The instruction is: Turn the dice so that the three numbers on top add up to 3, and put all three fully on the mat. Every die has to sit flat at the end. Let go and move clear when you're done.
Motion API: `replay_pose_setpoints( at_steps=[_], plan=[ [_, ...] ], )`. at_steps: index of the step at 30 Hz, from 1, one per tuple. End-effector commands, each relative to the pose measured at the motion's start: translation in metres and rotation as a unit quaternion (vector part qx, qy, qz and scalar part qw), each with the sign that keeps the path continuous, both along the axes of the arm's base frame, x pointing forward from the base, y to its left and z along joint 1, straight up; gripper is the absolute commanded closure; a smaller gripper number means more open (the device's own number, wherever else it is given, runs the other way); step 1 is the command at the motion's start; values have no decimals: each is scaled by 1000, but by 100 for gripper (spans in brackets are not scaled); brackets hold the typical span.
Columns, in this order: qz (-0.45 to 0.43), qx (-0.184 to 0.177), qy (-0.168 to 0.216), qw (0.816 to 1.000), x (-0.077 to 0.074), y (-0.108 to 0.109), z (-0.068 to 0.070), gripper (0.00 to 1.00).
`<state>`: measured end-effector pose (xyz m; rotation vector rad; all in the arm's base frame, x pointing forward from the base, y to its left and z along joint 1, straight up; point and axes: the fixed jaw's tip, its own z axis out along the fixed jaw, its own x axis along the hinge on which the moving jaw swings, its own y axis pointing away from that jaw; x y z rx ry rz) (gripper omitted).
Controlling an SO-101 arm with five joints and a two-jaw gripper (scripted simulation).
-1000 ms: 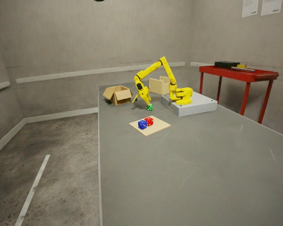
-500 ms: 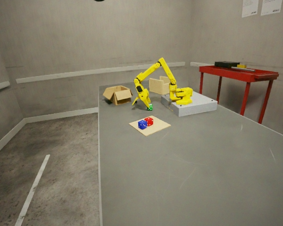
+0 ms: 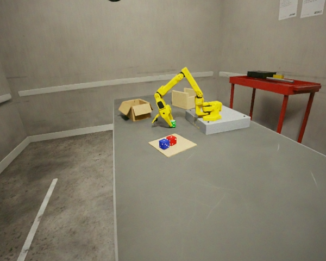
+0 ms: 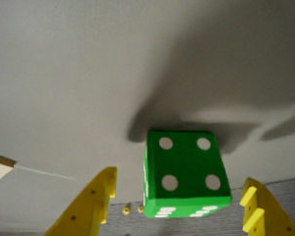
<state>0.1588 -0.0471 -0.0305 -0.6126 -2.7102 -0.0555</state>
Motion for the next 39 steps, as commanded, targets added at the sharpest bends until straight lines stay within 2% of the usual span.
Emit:
replay_pose_setpoints(
  at_steps=[1,24,39],
  plan=[
    [0,1,8,1000,-2,3,-4,65],
    [-1,4,7,1000,-3,0,-4,69],
    [-4,11,7,1000,-6,-5,-4,80]
  ],
)
